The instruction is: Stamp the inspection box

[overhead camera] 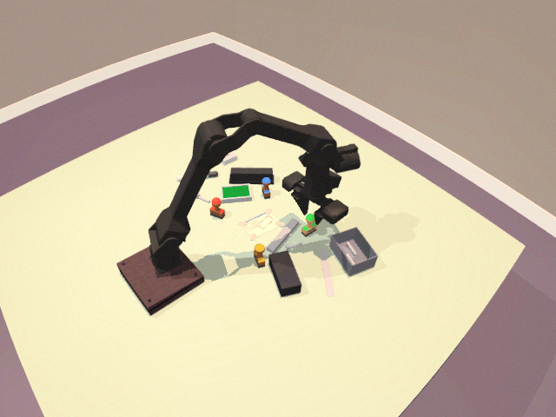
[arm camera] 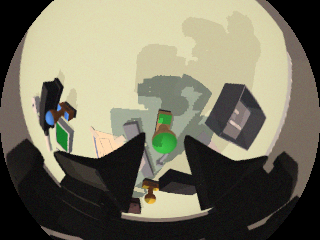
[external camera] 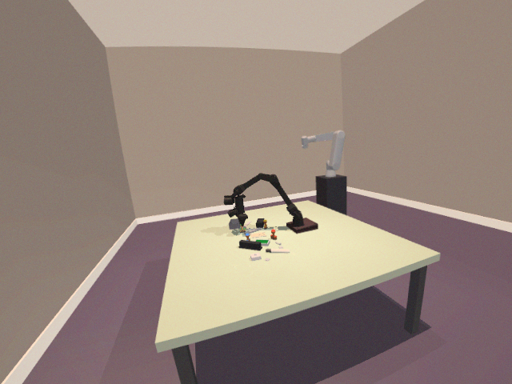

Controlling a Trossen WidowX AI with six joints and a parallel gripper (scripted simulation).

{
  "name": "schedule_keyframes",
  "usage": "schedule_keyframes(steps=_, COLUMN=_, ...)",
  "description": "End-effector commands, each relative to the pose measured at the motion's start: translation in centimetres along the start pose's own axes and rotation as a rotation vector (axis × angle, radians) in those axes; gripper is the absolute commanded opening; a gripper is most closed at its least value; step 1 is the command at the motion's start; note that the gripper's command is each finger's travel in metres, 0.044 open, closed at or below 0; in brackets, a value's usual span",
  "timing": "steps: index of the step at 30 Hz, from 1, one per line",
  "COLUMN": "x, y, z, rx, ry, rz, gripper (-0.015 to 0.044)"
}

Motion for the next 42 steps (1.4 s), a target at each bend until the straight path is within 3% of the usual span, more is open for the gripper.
schedule_keyframes(steps=1, x=0.1, y=0.0, z=0.7, rx=0.004, ry=0.005, rz=0.005, gripper=0.0214)
schedule_keyframes(steps=17, x=0.3, y=0.1, z=2.8, rx=0.003, ry=0.005, rz=0.005, gripper=0.0214)
schedule_keyframes(steps=21, x=0.2, y=0.1, z=2.6, rx=-0.001, ry=0.002, rz=0.000, gripper=0.0109)
schedule_keyframes(steps=30, x=0.2, y=0.1, z=2.6, rx=-0.001, ry=0.002, rz=0.000, gripper=0.0049)
schedule_keyframes(steps=32, x=0.2, y=0.1, z=2.6, rx=-0.001, ry=0.002, rz=0.000, gripper=0.0000)
schedule_keyframes(steps=42, x=0.2, y=0.1, z=2.1, rx=-0.001, ry=0.002, rz=0.000, gripper=0.0000)
Point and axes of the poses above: the point midway between the two fingers, 35 mm back from their tips, its own z axis out along the fingers, its own y axis across the jaws, x = y × z, the point moved 2 cm from there along -z, back along the fingers, and after that the axes turned 1 degree about -z, right-handed, at the moved point
